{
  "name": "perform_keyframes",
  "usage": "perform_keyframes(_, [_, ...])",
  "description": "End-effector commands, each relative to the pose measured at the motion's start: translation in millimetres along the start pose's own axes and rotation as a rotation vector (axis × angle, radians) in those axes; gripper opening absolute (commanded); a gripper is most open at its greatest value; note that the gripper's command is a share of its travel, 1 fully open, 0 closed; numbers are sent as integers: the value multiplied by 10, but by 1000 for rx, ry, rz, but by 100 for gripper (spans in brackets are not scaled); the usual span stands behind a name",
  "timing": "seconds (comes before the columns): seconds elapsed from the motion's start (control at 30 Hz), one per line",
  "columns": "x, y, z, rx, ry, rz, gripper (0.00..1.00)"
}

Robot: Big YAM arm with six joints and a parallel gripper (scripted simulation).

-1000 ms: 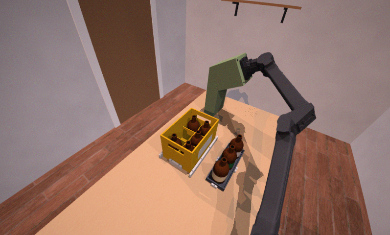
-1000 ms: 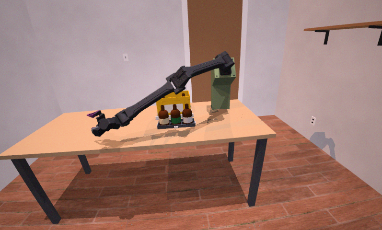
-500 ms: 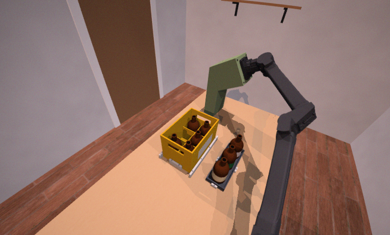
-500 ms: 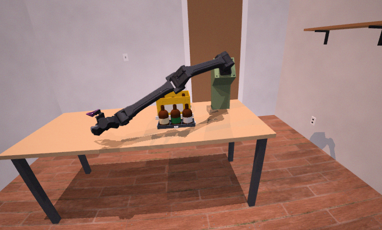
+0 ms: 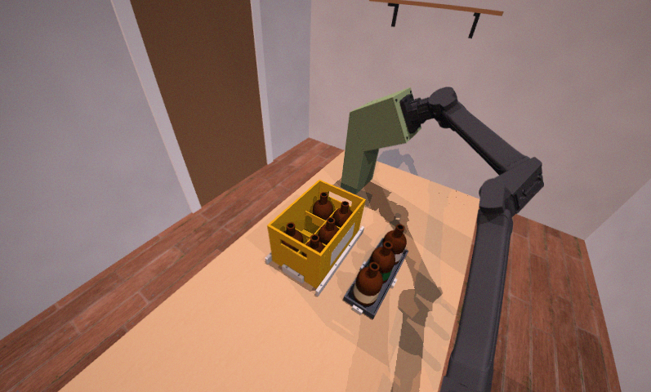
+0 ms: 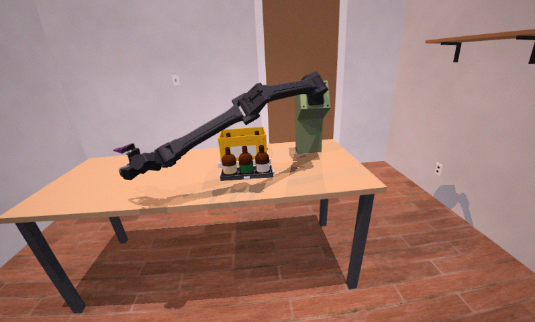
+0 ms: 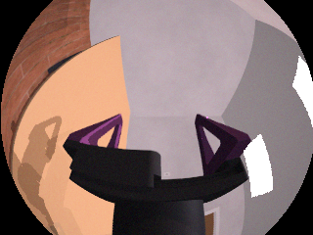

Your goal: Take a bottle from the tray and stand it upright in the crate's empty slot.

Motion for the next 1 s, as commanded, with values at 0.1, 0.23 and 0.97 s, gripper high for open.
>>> perform_keyframes(0.1, [53, -972, -175, -101, -26, 28, 100])
perform_keyframes(0.23, [181, -1406, -219, -157, -46, 16, 100])
perform_keyframes(0.97, [2232, -4033, 165, -457, -157, -71, 100])
Point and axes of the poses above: the point where the finger pads meet when closed, its own x axis back along the fingers, its own y axis across the jaws, z = x × y, the point moved 10 cm from there along x, back along the fingers, and after that the axes turned 5 degrees about x, right-handed, at the moved point
